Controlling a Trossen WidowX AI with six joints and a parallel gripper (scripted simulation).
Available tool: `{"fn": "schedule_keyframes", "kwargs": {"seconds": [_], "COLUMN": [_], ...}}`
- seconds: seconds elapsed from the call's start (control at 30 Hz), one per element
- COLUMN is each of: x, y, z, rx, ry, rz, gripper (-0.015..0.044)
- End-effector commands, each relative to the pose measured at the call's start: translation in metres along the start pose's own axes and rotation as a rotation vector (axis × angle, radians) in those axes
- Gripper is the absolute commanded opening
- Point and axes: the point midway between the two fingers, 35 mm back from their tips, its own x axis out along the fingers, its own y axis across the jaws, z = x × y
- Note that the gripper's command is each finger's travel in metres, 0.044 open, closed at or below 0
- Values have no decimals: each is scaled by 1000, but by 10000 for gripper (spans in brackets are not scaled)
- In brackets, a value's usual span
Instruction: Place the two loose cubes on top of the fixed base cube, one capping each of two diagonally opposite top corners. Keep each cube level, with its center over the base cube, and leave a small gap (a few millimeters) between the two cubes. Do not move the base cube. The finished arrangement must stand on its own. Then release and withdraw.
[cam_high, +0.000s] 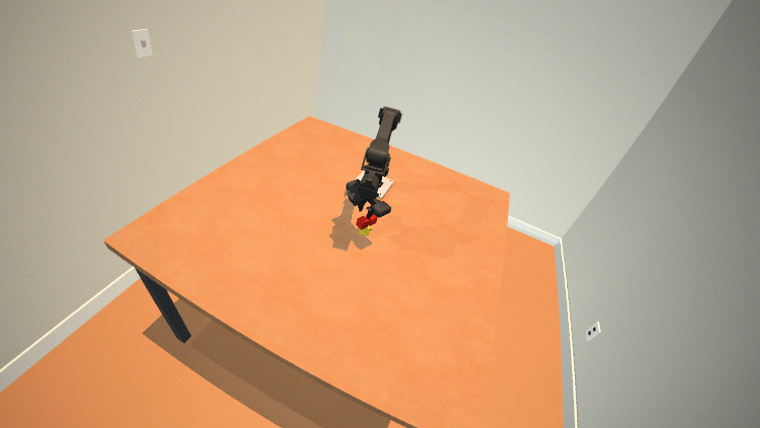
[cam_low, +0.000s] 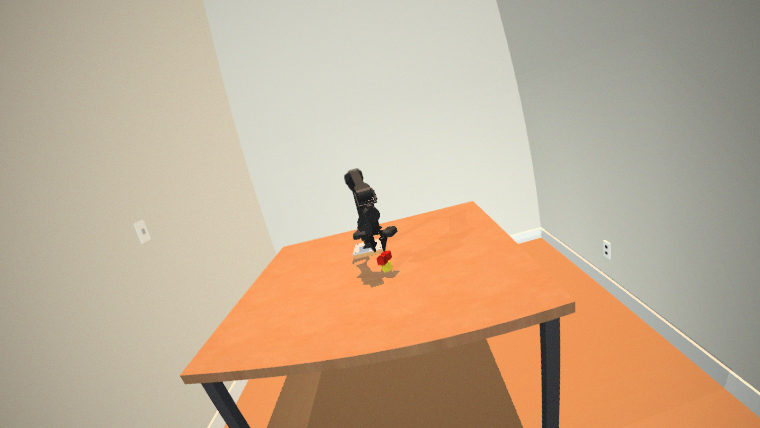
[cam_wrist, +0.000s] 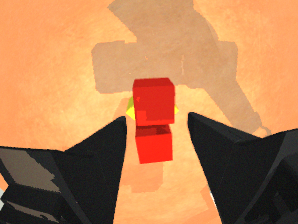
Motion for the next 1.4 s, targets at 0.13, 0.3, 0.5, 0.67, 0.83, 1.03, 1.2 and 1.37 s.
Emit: {"fn": "schedule_keyframes", "kwargs": {"seconds": [0.13,0.3,0.5,0.67,0.83,1.03,1.2,1.37], "x": [-14,-21,-27,-30,-28,-30,-30,-30], "y": [0,0,0,0,17,73,83,83], "z": [0,0,0,0,-17,-93,-114,-114], "rx": [-1,-1,-1,1,1,1,1,1], "ry": [-2,-2,-2,-2,2,9,11,11], "rz": [2,2,2,2,2,7,8,8], "gripper": [205,205,205,284,400,400,400,400]}}
